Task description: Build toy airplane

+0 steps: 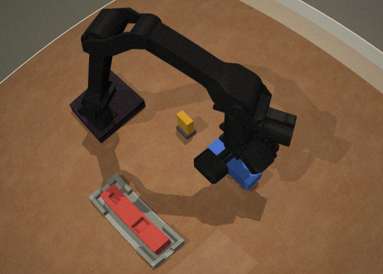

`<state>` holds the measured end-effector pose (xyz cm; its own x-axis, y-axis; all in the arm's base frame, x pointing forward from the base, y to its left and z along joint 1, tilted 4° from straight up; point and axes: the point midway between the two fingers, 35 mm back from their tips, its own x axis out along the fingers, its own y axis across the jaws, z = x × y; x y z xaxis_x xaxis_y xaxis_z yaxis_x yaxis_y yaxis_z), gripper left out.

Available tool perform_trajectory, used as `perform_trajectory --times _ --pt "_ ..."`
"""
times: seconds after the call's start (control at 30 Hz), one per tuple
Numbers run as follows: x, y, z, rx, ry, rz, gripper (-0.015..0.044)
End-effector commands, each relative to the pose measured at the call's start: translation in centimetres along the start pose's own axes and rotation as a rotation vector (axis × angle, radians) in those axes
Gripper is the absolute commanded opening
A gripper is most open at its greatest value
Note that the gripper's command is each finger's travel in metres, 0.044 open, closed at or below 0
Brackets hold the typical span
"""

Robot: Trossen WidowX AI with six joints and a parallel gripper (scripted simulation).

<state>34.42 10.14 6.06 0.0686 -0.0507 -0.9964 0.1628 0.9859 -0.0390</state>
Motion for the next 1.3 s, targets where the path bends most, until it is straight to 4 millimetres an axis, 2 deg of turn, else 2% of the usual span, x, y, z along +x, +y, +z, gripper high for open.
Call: perform_trajectory --times 0.0,0.17,0.47,0.7,0.9,1.27 --pt "0.6 -0.1 0.0 -0.004 -0.002 -0.002 0.044" --pt "1.1 -0.1 0.0 -0.004 -0.002 -0.002 0.044" --pt "1.1 -0.1 0.0 -0.004 -0.002 -0.002 0.0204" --pt "1.1 -0.1 0.0 -0.004 -0.002 -0.002 0.0157" --pt "0.6 0.0 0.0 -0.004 0.005 -0.002 0.0" --pt "-2.6 0.2 0.4 -0.004 0.005 -0.002 0.0"
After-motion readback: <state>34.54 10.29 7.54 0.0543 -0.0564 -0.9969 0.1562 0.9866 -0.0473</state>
